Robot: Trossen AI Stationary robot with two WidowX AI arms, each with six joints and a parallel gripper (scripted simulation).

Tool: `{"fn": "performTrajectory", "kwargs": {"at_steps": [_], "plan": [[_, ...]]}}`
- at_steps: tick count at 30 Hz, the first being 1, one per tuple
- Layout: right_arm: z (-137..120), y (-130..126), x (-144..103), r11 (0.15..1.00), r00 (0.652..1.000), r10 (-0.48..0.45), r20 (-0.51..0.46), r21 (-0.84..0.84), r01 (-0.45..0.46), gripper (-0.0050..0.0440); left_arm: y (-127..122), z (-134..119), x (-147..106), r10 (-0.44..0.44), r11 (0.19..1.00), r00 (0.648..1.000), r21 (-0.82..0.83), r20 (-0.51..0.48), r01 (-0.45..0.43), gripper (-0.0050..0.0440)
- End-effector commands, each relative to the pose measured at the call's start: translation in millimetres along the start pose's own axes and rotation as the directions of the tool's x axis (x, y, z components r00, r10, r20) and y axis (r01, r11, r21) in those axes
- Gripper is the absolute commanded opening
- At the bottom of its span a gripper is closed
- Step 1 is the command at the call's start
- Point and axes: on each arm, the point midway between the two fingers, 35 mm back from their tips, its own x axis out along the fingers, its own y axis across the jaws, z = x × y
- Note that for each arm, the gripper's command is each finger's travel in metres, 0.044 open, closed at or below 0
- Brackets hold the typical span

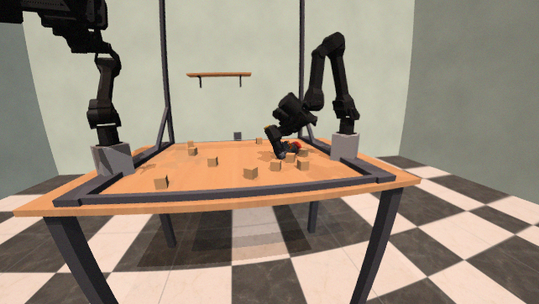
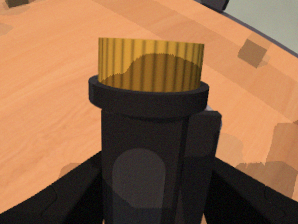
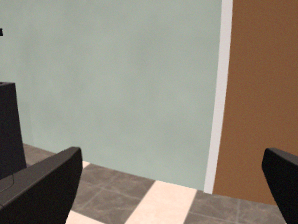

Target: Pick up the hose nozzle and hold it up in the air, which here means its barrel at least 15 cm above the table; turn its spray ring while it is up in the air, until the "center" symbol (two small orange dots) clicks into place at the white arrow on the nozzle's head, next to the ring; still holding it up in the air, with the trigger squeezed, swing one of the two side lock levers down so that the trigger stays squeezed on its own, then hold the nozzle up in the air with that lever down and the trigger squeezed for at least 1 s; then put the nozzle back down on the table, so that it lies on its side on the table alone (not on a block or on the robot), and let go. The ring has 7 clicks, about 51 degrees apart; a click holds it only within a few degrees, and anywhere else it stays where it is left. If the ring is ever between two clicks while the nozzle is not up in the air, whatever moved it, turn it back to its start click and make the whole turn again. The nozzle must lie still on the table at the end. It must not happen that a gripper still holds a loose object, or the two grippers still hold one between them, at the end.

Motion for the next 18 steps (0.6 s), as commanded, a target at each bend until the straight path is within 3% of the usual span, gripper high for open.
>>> {"fn": "performTrajectory", "kwargs": {"at_steps": [1,12,18], "plan": [[7,1,-1,1.000,1.000,0.003,0.018,0.000,-0.003,0.0406,0,-5,-3,0.007,1.000,1.000,-0.003,0.021,-0.007,0.0170],[7,1,-1,1.000,1.000,0.003,0.018,0.000,-0.003,0.0406,0,-4,-2,0.007,1.000,1.000,0.000,0.012,-0.007,0.0170],[7,1,-1,1.000,1.000,0.003,0.018,0.000,-0.003,0.0406,0,-6,-14,0.009,1.000,1.000,0.005,0.009,-0.009,0.0170]]}}
